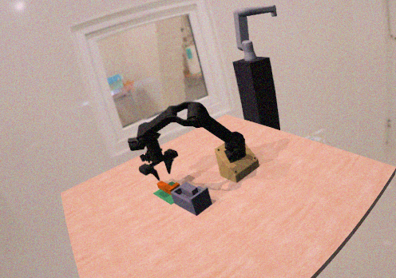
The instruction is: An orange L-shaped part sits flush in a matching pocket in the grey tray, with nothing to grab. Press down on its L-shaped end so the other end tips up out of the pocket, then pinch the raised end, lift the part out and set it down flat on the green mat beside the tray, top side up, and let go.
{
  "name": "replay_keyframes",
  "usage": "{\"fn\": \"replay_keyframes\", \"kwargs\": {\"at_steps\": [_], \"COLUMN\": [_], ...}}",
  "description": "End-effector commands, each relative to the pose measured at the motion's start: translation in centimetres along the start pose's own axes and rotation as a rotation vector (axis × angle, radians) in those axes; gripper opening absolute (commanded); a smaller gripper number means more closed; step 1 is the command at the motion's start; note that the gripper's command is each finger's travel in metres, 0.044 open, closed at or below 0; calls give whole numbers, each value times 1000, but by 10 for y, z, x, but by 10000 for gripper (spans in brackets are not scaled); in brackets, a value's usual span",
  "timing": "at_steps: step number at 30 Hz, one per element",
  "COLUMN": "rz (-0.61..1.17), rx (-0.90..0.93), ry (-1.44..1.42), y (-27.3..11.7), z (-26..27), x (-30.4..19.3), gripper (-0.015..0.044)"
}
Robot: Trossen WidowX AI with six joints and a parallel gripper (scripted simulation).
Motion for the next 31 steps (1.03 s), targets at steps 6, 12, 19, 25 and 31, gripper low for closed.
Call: {"fn": "replay_keyframes", "kwargs": {"at_steps": [6, 12, 19, 25, 31], "rz": [-11, -17, -17, -17, -17], "rx": [6, 18, 18, 18, 18], "ry": [-2, 7, 7, 7, 7], "y": [-77, -72, -72, -72, -72], "z": [-1, -2, -2, -2, -2], "x": [0, 3, 3, 3, 3], "gripper": [400, 400, 400, 400, 400]}}
Point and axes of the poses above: the point midway between the two fingers, 35 mm back from their tips, its own y axis out along the fingers, its own z axis across the jaws, x = y × z, the point moved 5 cm from there along -y, back along the fingers, and after that the axes turned 10 degrees about -y, right-handed, at the moved point
